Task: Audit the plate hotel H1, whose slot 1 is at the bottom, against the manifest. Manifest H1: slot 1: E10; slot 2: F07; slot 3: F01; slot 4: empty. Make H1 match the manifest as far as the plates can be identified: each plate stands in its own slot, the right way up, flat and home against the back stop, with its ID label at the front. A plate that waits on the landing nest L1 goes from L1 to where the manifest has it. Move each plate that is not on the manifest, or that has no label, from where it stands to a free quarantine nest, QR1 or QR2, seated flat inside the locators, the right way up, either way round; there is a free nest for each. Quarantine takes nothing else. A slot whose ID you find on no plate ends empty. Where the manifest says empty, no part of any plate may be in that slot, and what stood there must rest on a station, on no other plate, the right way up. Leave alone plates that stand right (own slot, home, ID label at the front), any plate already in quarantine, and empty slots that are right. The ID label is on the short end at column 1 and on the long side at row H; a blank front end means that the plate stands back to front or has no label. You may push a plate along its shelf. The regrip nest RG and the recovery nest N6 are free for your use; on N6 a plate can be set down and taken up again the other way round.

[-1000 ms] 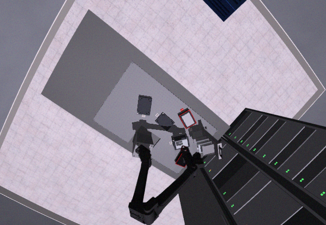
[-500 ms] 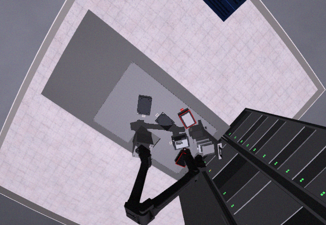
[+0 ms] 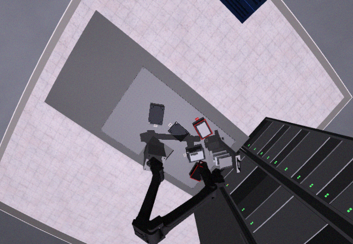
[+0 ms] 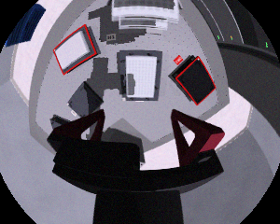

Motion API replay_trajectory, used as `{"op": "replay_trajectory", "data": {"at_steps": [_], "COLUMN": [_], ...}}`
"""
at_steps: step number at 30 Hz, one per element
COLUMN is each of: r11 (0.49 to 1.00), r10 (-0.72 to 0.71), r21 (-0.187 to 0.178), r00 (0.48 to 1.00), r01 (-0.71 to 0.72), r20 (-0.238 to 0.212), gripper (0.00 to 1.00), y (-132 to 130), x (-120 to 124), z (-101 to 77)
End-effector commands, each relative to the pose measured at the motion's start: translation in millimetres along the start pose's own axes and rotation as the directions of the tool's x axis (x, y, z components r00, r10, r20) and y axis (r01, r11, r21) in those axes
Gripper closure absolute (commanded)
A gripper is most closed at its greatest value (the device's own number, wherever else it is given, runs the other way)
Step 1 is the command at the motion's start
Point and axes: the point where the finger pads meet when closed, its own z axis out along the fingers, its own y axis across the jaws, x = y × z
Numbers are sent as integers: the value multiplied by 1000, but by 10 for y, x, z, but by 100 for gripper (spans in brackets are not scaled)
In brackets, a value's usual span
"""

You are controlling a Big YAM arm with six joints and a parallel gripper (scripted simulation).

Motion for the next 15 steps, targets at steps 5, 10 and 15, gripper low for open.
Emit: {"op": "replay_trajectory", "data": {"at_steps": [5,10,15], "r11": [1000,1000,1000], "r10": [5,6,6], "r21": [3,1,0], "r00": [999,999,999], "r01": [-5,-6,-6], "r20": [44,43,43], "gripper": [0,0,0], "y": [269,436,536], "x": [-29,-4,12], "z": [-113,-112,-111]}}
